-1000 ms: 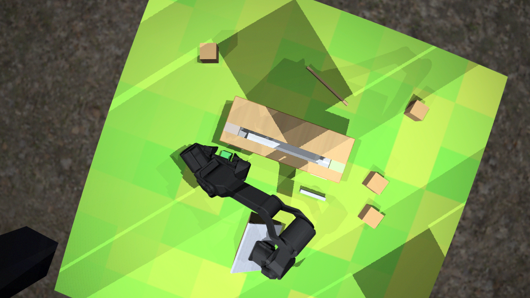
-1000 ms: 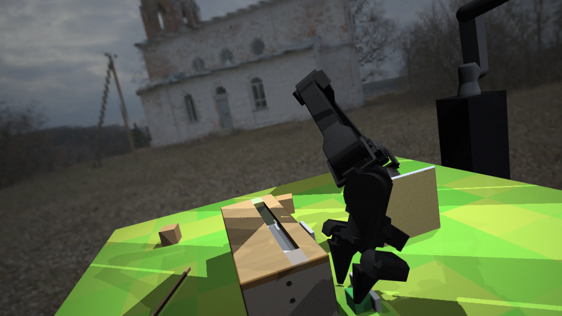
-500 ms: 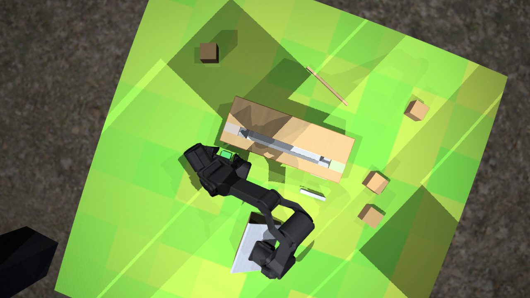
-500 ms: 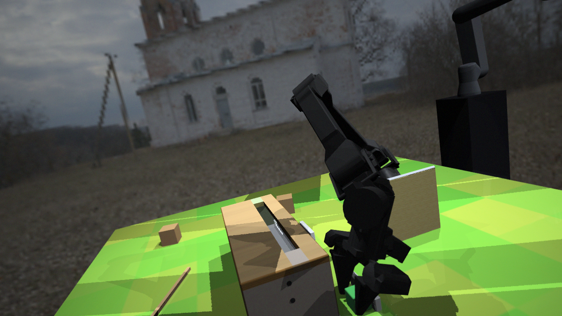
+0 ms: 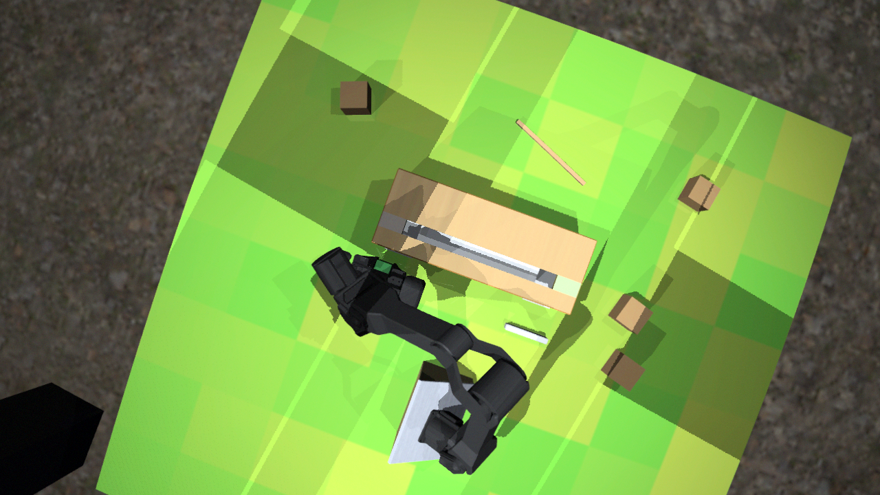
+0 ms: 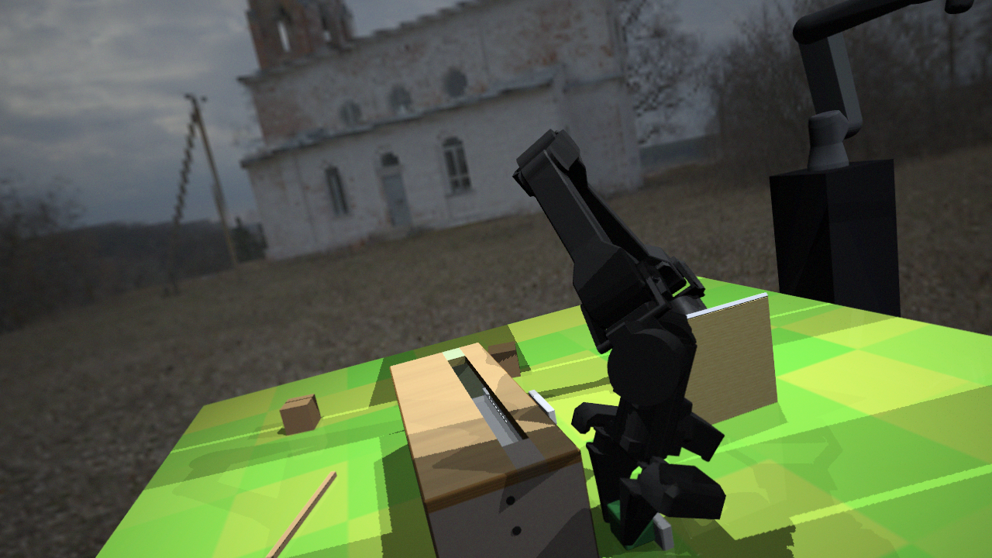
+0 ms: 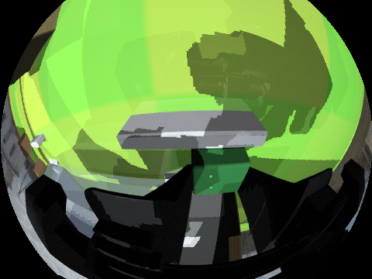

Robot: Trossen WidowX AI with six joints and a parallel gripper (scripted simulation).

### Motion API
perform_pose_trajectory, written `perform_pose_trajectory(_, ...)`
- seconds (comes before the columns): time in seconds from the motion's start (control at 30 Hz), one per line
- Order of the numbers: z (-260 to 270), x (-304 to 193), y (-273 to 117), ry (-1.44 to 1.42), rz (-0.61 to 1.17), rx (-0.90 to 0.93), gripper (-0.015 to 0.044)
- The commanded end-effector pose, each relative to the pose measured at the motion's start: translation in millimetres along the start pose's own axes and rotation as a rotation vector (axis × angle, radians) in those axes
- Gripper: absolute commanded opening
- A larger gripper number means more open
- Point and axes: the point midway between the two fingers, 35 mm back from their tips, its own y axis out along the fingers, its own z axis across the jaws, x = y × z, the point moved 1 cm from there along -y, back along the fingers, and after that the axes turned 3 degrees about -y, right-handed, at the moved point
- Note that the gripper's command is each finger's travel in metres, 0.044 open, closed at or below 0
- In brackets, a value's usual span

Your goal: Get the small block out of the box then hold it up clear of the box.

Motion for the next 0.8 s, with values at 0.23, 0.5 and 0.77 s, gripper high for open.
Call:
perform_pose_trajectory(0.23, -1, -24, -53, 0.011, 0.005, -0.016, 0.0)
perform_pose_trajectory(0.5, 8, -30, -68, -0.052, 0.009, -0.047, 0.0)
perform_pose_trajectory(0.77, 25, -37, -94, -0.166, 0.022, -0.103, 0.0)
